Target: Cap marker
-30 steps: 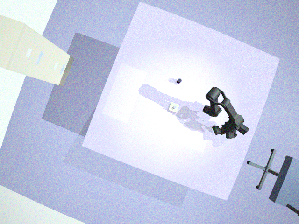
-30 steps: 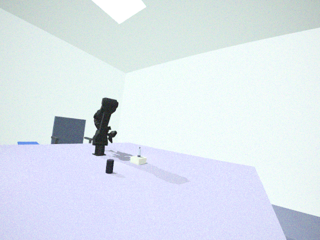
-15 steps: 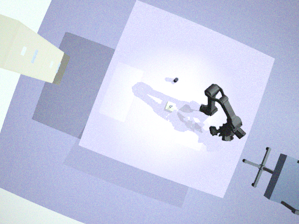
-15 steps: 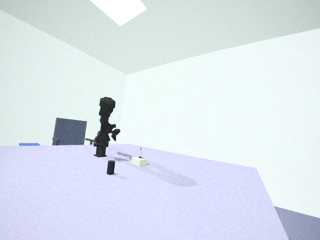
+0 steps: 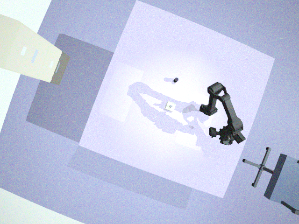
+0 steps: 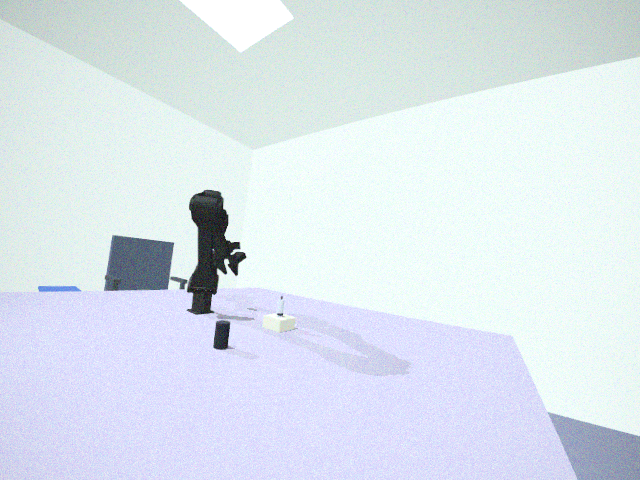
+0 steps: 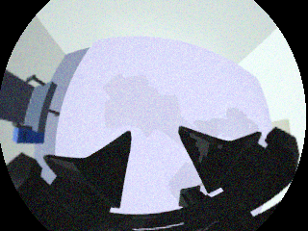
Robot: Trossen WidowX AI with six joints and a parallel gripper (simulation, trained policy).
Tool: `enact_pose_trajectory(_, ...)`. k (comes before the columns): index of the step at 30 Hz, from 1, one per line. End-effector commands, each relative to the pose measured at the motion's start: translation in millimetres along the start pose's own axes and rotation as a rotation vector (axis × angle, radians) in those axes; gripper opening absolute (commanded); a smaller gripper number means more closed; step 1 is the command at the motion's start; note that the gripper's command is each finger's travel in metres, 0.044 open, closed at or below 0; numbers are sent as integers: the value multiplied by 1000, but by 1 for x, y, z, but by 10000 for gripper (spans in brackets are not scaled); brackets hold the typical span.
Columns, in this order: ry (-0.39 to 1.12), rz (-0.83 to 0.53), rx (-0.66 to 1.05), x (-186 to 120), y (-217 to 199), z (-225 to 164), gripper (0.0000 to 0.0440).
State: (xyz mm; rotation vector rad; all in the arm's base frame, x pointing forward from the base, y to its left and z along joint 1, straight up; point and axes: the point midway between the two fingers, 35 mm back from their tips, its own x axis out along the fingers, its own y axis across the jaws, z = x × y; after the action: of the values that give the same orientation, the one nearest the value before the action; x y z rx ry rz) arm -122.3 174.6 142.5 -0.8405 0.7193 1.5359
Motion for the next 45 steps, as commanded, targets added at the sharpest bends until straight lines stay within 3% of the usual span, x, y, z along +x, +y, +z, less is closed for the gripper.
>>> enact_pose_trajectory(1, 13, -3, 30, -2, -4, 6, 302)
enact_pose_trajectory(45, 57, -83, 514, -34, -80, 73, 329)
